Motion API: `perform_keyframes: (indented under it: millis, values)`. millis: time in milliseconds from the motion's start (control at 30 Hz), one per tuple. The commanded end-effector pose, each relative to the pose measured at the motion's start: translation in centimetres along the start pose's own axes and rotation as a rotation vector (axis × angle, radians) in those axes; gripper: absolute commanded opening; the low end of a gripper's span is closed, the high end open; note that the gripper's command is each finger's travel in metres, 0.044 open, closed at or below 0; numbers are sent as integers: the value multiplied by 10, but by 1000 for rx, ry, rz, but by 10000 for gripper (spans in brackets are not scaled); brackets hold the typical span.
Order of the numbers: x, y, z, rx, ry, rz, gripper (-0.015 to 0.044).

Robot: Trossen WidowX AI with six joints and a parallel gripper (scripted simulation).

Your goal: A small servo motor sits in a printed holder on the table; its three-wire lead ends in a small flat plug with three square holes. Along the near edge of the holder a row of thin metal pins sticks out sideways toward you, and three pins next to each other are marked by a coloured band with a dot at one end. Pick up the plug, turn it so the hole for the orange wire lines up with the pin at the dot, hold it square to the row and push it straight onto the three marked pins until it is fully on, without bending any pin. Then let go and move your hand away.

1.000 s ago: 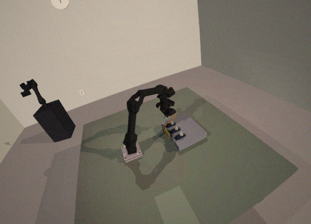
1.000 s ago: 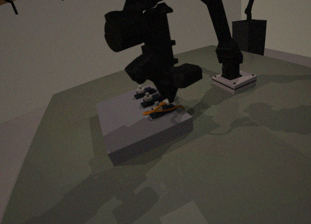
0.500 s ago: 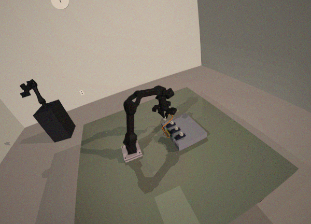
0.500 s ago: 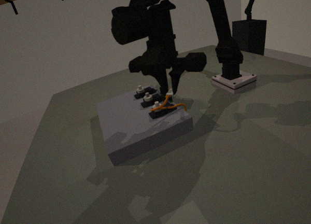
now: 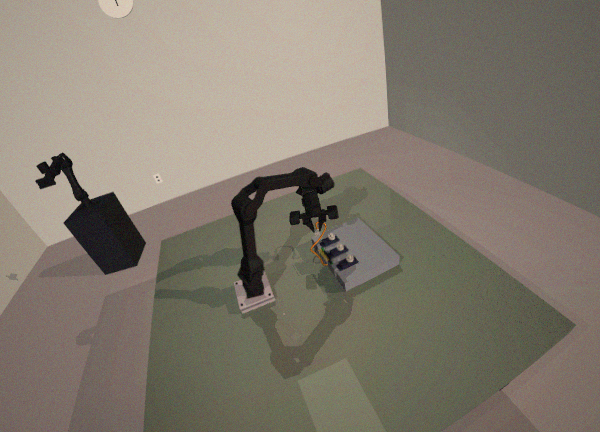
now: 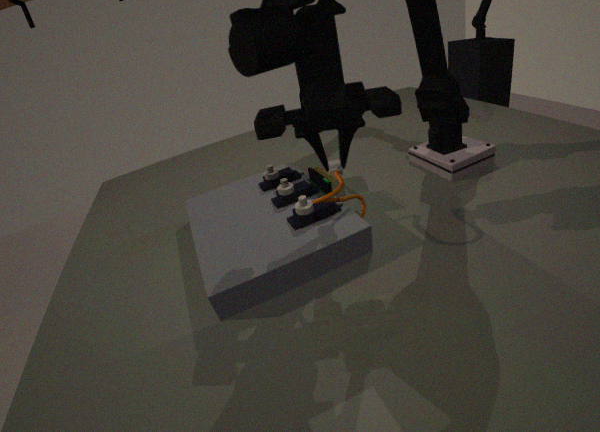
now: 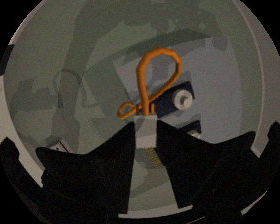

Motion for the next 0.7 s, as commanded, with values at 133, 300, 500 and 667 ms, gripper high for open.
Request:
perform_keyframes:
  millis: [133, 300, 500, 667]
  values:
    - [-1, 13, 7, -258, 6, 1, 0]
    - [-1, 21, 12, -421, 5, 2, 0]
    - [-1, 30, 18, -616, 4, 3, 0]
    - [0, 37, 24, -779, 3, 4, 0]
Point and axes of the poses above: the point midway between the two fingers, 35 mm back from their tips, its own x axis out along the fingers, its own z axis across the jaws, y = z × x, the point moved 9 cm from there along -x, back along the fingers, and after that the axes turned 2 degrees about -x, right-handed, at the moved point
